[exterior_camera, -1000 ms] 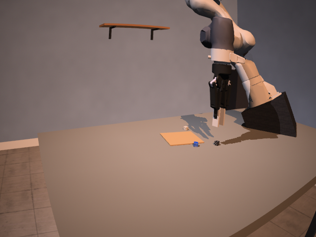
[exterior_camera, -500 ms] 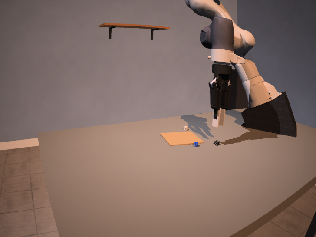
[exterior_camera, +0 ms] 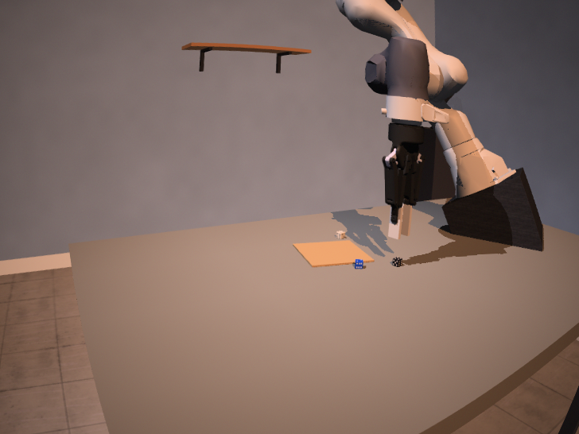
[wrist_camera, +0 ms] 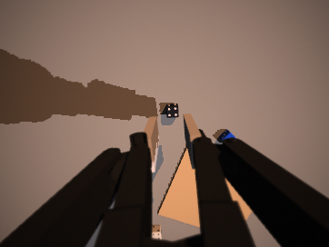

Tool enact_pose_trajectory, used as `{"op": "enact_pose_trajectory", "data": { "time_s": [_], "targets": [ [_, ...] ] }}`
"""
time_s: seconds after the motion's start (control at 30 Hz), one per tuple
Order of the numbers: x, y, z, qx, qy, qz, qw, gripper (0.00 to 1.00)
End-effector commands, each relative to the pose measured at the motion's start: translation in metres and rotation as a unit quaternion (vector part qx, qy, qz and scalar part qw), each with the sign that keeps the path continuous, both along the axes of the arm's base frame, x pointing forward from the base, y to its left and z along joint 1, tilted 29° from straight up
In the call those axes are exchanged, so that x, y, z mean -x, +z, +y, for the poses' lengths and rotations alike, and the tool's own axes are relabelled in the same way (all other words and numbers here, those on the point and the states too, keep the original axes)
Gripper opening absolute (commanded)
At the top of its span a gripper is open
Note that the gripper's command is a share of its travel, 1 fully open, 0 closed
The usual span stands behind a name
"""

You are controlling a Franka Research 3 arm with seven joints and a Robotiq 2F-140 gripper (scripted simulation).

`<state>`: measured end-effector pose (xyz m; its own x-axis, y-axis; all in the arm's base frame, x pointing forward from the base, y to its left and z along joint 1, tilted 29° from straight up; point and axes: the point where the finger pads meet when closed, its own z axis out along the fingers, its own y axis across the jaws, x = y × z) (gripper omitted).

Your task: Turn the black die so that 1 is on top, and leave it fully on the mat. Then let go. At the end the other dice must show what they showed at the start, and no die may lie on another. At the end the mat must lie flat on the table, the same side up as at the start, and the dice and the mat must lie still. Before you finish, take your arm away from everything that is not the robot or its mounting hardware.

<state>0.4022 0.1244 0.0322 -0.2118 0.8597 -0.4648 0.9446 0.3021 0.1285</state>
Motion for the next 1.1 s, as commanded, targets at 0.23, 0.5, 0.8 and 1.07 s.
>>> {"op": "enact_pose_trajectory", "data": {
  "time_s": [0.23, 0.5, 0.8, 1.07],
  "targets": [
    [-0.006, -0.012, -0.005, -0.004, -0.006, -0.005, 1.0, 0.19],
    [-0.009, -0.022, -0.01, -0.004, -0.006, -0.005, 1.0, 0.19],
    [-0.011, -0.03, -0.013, -0.004, -0.006, -0.005, 1.0, 0.19],
    [-0.012, -0.034, -0.015, -0.004, -0.006, -0.005, 1.0, 0.19]
  ]
}}
